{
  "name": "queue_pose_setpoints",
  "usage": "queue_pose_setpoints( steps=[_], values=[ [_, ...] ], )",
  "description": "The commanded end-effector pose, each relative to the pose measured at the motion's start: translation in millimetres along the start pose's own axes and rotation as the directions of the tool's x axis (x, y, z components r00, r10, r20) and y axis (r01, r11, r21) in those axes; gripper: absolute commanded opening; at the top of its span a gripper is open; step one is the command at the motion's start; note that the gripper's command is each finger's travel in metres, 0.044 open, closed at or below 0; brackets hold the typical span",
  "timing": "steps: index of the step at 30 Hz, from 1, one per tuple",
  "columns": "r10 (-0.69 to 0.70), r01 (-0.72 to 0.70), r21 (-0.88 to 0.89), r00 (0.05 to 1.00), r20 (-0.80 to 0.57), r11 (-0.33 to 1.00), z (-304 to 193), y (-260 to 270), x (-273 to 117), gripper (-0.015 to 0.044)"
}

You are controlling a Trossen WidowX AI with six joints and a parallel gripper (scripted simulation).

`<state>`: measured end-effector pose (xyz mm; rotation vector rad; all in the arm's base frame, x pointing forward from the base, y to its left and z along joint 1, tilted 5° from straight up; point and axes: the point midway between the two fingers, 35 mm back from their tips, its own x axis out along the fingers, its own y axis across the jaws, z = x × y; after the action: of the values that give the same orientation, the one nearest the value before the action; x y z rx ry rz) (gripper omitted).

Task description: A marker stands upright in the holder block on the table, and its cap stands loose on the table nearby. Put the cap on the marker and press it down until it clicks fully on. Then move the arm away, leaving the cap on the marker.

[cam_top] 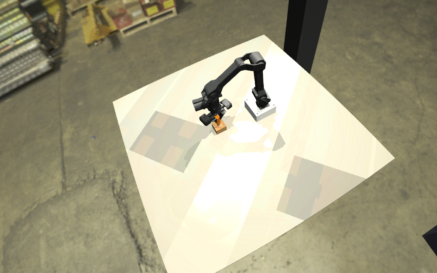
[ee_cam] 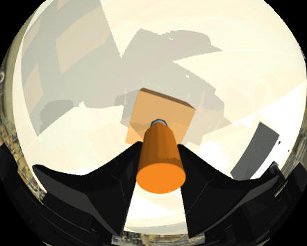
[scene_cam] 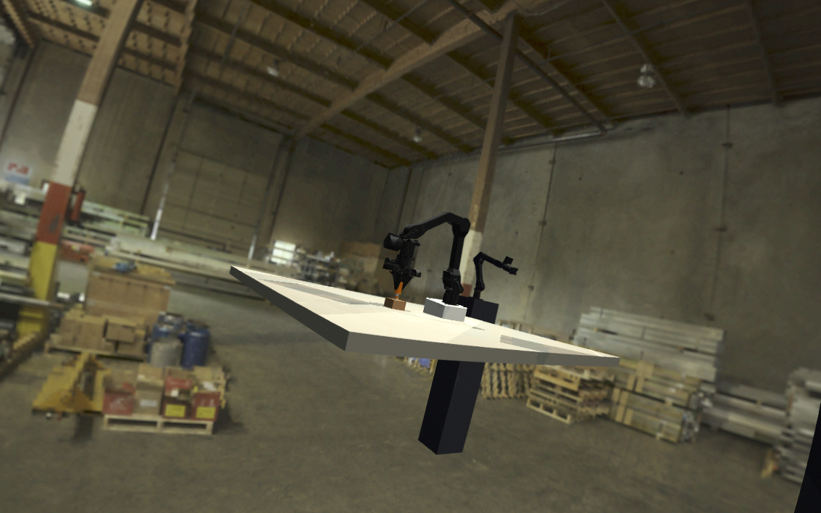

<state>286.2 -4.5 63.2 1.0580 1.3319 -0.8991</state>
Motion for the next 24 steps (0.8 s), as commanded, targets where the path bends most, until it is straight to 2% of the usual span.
queue_pose_setpoints(
  steps=[1, 3, 20, 22, 24],
  values=[
    [-0.001, 0.001, 0.005, 1.0, 0.001, 1.0, 0.0, -0.4, 1.8, 0.0],
    [-0.001, 0.001, 0.005, 1.0, 0.001, 1.0, 0.0, -0.4, 1.8, 0.0],
    [-0.001, 0.001, 0.0, 1.0, 0.0, 1.0, -0.1, -0.4, 1.2, 0.044],
    [-0.001, 0.001, 0.0, 1.0, 0.0, 1.0, 0.4, 0.8, -8.4, 0.044],
    [-0.001, 0.001, 0.0, 1.0, 0.0, 1.0, 1.0, 2.4, -35.9, 0.044]
  ],
)
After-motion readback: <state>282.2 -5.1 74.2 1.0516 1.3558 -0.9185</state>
